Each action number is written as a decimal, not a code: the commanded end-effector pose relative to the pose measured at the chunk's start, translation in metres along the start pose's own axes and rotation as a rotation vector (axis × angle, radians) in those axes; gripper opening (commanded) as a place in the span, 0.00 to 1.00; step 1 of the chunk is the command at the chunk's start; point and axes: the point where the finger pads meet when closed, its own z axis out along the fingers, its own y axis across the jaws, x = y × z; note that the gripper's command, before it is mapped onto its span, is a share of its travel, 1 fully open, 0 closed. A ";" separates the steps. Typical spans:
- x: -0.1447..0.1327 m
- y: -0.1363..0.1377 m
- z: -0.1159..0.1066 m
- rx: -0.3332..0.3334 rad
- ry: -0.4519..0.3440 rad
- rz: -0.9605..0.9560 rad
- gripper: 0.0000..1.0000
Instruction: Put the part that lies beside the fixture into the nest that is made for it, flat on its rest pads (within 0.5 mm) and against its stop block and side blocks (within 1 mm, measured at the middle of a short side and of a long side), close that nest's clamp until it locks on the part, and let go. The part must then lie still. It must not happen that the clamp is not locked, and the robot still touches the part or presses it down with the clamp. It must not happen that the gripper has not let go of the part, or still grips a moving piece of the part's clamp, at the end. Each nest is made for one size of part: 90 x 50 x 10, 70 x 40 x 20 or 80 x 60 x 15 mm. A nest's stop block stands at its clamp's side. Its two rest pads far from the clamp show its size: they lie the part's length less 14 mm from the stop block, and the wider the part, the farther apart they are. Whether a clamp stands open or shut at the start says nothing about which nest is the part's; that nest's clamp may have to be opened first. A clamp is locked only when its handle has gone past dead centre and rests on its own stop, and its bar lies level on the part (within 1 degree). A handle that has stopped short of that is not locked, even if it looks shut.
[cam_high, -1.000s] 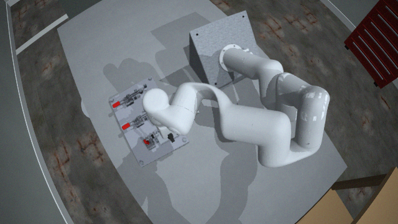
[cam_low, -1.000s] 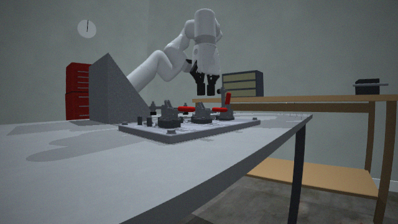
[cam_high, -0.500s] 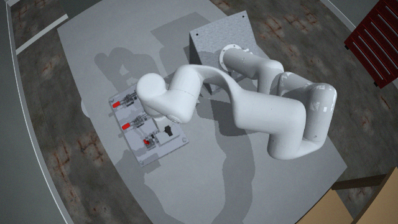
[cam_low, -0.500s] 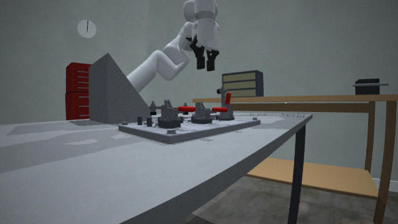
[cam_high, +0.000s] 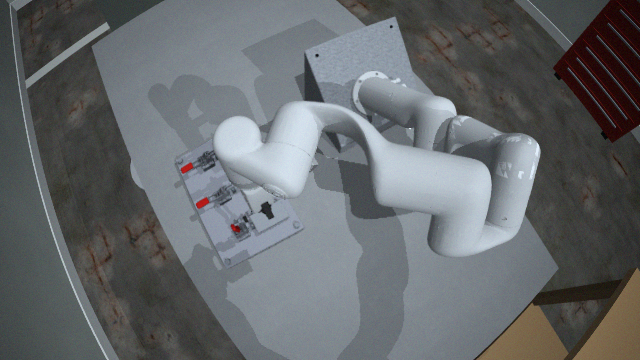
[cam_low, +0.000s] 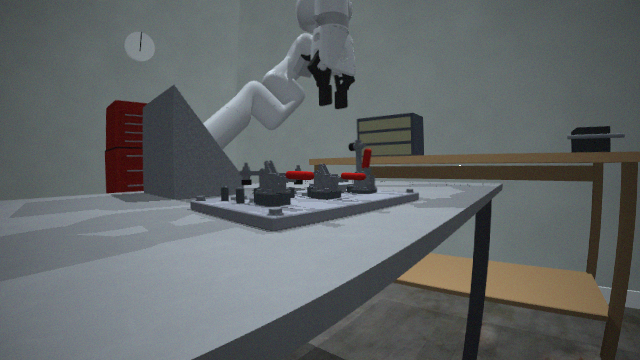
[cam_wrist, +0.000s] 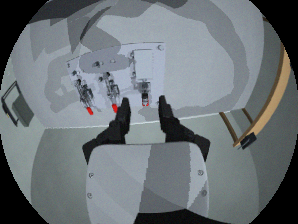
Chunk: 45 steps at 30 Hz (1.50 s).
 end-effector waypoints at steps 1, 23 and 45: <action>-0.013 0.000 -0.001 0.001 -0.003 -0.001 0.47; -0.081 0.000 -0.002 0.001 -0.003 -0.001 0.47; -0.082 0.000 0.015 0.001 -0.003 -0.001 0.47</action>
